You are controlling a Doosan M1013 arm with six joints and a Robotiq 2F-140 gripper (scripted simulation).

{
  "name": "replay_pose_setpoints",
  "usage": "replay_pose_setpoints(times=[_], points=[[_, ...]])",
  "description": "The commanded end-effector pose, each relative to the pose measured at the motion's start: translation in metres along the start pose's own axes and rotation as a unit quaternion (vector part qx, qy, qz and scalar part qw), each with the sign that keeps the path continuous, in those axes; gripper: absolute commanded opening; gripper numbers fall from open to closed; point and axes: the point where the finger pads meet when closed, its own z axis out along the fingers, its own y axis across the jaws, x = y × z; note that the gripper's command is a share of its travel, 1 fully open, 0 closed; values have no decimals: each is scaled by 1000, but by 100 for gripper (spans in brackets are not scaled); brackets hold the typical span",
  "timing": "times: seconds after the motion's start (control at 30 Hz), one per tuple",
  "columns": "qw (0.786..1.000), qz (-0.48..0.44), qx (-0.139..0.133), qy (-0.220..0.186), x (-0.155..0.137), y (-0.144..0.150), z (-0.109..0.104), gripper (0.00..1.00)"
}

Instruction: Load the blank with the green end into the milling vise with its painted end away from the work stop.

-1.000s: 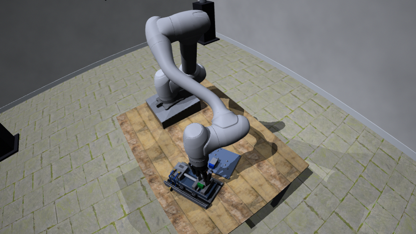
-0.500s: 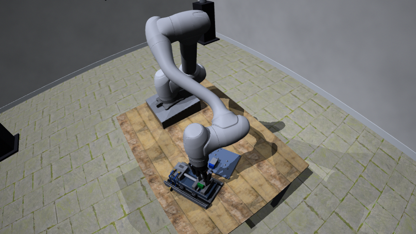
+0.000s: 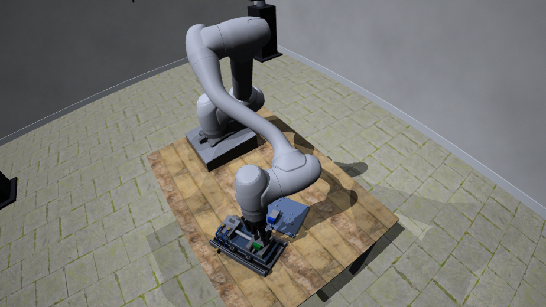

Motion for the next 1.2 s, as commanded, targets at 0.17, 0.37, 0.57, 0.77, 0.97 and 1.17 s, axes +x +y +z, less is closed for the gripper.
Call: replay_pose_setpoints(times=[0.17,0.37,0.57,0.77,0.97,1.17], points=[[1000,0,0,0,0,0,0,0],[1000,0,0,0,0,0,0,0],[1000,0,0,0,0,0,0,100],[1000,0,0,0,0,0,0,100],[1000,0,0,0,0,0,0,100],[1000,0,0,0,0,0,0,100]])
